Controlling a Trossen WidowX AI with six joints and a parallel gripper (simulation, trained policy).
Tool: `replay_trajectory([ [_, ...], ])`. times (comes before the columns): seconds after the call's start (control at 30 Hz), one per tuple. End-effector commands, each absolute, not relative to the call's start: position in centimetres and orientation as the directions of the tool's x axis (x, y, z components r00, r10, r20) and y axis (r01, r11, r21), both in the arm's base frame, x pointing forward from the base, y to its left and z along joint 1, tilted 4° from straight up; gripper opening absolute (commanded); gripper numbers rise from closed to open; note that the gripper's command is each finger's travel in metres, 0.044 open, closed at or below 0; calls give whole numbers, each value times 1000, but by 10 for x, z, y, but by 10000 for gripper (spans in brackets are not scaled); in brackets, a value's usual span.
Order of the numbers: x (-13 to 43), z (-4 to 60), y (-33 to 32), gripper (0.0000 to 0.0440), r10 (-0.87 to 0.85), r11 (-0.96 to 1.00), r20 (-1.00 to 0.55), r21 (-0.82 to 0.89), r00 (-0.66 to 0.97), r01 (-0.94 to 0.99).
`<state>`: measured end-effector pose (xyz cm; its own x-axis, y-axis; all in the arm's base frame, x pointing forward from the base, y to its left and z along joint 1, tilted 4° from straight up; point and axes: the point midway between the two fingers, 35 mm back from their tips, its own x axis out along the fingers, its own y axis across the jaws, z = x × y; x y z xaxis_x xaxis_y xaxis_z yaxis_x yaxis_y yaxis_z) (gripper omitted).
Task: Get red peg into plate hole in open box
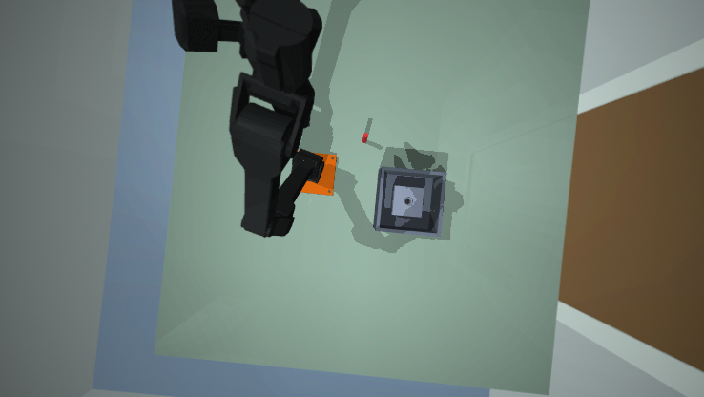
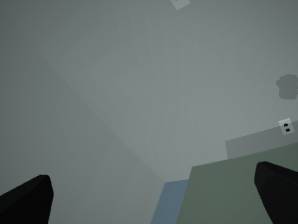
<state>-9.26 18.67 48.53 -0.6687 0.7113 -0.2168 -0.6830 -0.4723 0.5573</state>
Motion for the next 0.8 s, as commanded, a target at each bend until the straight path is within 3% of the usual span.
replay_trajectory([
  [0.0, -76, 476, 199, 440, 769, -349, -250, 609, -589, -713],
  [0.37, -24, 445, 224, 440, 868, 5, -353, 710, -350, -705],
  [0.77, 35, 400, 234, 440, 862, 371, -497, 750, -97, -547],
])
